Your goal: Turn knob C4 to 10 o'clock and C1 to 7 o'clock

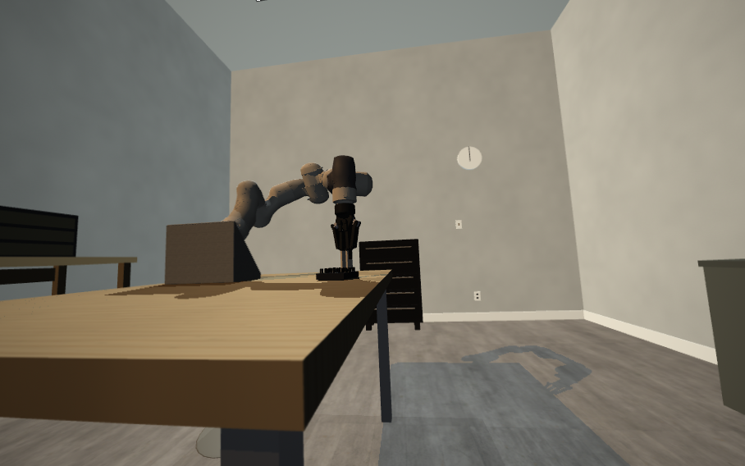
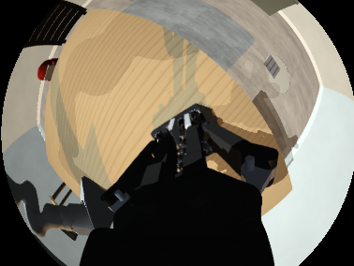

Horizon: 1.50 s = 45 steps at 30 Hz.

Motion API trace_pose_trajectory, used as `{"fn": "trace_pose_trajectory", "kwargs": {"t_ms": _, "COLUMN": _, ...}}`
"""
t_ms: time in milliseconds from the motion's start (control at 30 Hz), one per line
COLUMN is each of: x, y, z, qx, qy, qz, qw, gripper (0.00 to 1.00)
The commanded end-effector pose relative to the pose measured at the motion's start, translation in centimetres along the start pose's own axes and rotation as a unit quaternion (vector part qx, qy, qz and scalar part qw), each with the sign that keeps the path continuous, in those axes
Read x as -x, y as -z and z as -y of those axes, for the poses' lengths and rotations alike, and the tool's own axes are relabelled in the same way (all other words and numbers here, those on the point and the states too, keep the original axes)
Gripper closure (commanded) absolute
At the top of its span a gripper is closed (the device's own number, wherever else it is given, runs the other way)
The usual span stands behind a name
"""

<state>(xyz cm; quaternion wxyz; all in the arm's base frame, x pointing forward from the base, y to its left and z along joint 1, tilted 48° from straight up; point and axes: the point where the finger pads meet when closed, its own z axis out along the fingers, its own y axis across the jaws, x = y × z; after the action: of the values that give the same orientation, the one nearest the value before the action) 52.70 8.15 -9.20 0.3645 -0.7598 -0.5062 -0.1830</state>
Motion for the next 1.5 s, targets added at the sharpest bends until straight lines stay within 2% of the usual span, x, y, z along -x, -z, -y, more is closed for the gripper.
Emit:
{"fn": "trace_pose_trajectory", "kwargs": {"t_ms": 0, "x": 0.09, "y": -0.20, "z": 0.04, "qx": 0.000, "qy": 0.000, "qz": 0.000, "qw": 1.000, "gripper": 0.88}}
{"fn": "trace_pose_trajectory", "kwargs": {"t_ms": 567, "x": 0.09, "y": -0.20, "z": 0.04, "qx": 0.000, "qy": 0.000, "qz": 0.000, "qw": 1.000, "gripper": 0.88}}
{"fn": "trace_pose_trajectory", "kwargs": {"t_ms": 600, "x": 0.09, "y": -0.20, "z": 0.04, "qx": 0.000, "qy": 0.000, "qz": 0.000, "qw": 1.000, "gripper": 0.95}}
{"fn": "trace_pose_trajectory", "kwargs": {"t_ms": 1467, "x": 0.09, "y": -0.20, "z": 0.04, "qx": 0.000, "qy": 0.000, "qz": 0.000, "qw": 1.000, "gripper": 0.95}}
